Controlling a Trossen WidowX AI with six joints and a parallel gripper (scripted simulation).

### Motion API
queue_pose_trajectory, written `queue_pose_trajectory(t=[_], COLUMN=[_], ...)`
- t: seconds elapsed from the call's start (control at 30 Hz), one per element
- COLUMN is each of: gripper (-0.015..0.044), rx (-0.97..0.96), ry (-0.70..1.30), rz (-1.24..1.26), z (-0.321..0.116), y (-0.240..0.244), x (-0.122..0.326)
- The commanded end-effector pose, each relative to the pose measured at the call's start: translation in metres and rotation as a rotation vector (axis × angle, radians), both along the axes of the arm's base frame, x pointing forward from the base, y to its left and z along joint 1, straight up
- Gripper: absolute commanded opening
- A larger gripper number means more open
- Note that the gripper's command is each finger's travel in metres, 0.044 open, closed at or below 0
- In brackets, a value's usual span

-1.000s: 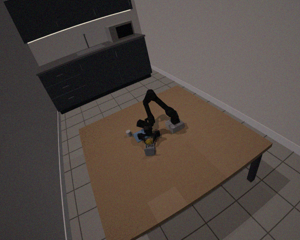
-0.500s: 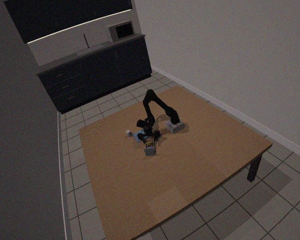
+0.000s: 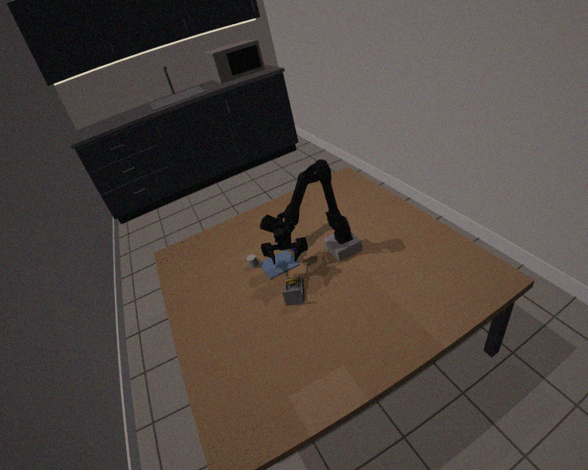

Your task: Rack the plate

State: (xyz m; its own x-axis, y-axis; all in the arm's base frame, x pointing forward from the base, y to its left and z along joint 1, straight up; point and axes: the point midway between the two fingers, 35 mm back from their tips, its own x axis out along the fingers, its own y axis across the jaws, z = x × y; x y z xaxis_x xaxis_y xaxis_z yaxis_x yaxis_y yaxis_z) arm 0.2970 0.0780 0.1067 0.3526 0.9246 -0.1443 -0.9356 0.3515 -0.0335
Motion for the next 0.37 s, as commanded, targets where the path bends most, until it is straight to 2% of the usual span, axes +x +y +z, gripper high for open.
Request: queue_pose_trajectory(t=[0.0,0.1,0.33], gripper=[0.0400,0.0400,0.0400], rx=[0.008,0.000,-0.081], ry=[0.013,0.032,0.223], rz=[0.001,-0.010,-0.118], z=[0.012,0.012,0.011], y=[0.000,0.000,-0.007], x=[-0.002,0.000,0.018])
